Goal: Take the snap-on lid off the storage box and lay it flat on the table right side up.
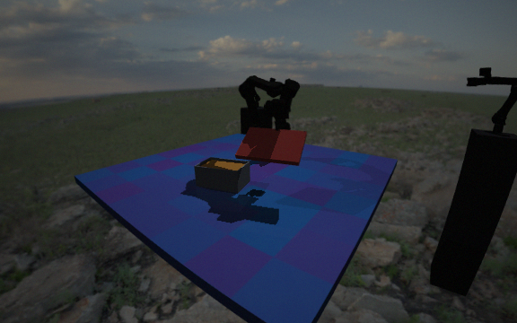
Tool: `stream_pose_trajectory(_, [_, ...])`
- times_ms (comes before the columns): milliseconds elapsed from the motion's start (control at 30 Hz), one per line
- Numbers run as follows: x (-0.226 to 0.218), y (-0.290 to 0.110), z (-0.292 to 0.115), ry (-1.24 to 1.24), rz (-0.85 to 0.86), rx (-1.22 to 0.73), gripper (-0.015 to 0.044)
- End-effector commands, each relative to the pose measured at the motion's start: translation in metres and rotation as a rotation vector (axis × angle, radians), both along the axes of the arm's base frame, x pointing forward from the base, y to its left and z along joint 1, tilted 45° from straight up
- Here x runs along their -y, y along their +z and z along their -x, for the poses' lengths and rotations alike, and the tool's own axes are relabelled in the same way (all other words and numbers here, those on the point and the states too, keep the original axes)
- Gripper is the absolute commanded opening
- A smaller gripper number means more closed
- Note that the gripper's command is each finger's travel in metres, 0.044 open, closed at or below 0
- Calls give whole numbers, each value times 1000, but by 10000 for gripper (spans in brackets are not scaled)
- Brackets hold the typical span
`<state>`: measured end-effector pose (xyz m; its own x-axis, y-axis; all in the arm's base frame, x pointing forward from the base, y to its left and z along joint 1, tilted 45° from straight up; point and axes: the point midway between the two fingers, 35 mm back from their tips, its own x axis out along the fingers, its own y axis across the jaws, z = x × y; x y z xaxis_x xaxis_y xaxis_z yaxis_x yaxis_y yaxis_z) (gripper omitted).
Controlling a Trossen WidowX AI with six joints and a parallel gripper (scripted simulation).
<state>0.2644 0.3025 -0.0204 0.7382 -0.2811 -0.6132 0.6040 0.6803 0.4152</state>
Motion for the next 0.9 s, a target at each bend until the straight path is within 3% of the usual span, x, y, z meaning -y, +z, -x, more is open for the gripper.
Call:
stream_pose_trajectory(0, [-9,-2,2,0,-11,12,0])
stream_pose_trajectory(867, [-40,-32,19,0,-14,12,0])
